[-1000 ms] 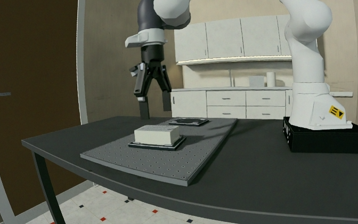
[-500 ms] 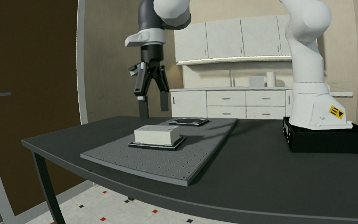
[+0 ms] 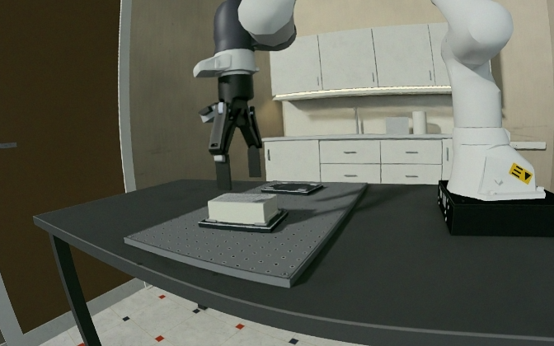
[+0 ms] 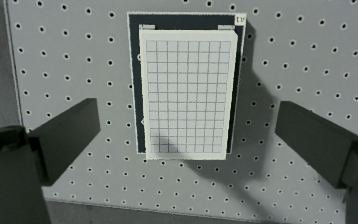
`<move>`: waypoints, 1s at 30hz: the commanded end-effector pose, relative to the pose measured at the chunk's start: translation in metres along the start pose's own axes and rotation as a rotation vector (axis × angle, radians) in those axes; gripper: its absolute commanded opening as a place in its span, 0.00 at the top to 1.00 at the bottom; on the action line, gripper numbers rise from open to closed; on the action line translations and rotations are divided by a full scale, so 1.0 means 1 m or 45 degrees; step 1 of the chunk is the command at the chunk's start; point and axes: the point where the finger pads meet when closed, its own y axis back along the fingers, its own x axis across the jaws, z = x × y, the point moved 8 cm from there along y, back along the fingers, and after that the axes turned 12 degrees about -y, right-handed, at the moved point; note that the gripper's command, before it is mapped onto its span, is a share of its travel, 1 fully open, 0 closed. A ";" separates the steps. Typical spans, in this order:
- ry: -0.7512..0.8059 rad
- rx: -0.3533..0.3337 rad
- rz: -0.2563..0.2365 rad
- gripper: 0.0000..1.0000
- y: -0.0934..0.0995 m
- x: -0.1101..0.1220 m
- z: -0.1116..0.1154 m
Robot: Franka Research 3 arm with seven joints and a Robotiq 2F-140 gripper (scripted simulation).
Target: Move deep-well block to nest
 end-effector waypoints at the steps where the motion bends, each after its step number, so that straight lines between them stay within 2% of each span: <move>1: 0.009 0.008 -0.001 0.00 -0.007 0.000 -0.001; 30: 0.009 0.008 -0.001 0.00 -0.048 0.000 -0.001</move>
